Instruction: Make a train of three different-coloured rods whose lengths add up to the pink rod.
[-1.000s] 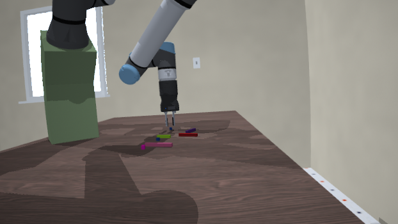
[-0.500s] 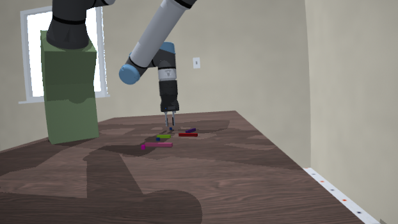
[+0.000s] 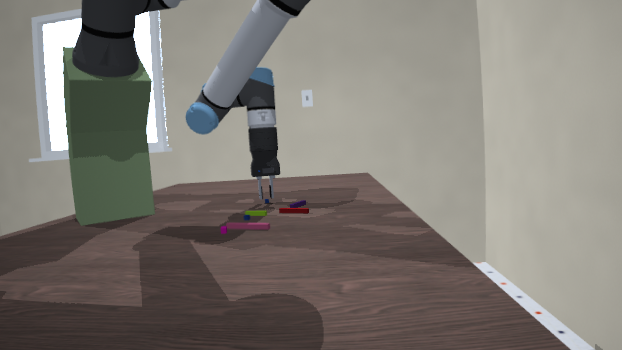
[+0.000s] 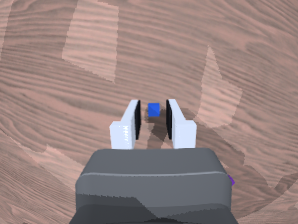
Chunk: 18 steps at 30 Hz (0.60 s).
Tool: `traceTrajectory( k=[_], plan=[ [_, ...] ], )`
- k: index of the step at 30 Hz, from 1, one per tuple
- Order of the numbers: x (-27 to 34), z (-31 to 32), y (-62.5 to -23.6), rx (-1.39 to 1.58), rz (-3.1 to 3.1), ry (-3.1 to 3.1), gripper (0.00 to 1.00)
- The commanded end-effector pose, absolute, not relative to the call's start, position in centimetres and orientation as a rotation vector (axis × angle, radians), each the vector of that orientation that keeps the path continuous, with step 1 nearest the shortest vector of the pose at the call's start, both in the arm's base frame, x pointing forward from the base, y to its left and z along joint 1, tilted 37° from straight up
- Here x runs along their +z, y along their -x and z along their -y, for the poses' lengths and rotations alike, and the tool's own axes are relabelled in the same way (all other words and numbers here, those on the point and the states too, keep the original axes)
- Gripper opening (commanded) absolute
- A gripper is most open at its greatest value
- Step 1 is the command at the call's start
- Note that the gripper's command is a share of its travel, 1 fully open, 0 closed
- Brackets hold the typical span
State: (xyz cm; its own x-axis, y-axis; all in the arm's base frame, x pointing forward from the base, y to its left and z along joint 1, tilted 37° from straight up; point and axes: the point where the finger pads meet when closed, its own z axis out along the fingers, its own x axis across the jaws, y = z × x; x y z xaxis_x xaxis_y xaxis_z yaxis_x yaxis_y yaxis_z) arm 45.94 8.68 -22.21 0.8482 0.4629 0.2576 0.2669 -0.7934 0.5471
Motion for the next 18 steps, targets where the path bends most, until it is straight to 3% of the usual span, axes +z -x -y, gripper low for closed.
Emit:
traceTrajectory(
  k=[1, 18],
  plan=[
    [-22.36, -8.62, -46.06, 0.525, -0.535, -2.519, 0.54],
    [-23.13, -8.24, -46.50, 0.525, -0.535, -2.519, 0.54]
  ],
)
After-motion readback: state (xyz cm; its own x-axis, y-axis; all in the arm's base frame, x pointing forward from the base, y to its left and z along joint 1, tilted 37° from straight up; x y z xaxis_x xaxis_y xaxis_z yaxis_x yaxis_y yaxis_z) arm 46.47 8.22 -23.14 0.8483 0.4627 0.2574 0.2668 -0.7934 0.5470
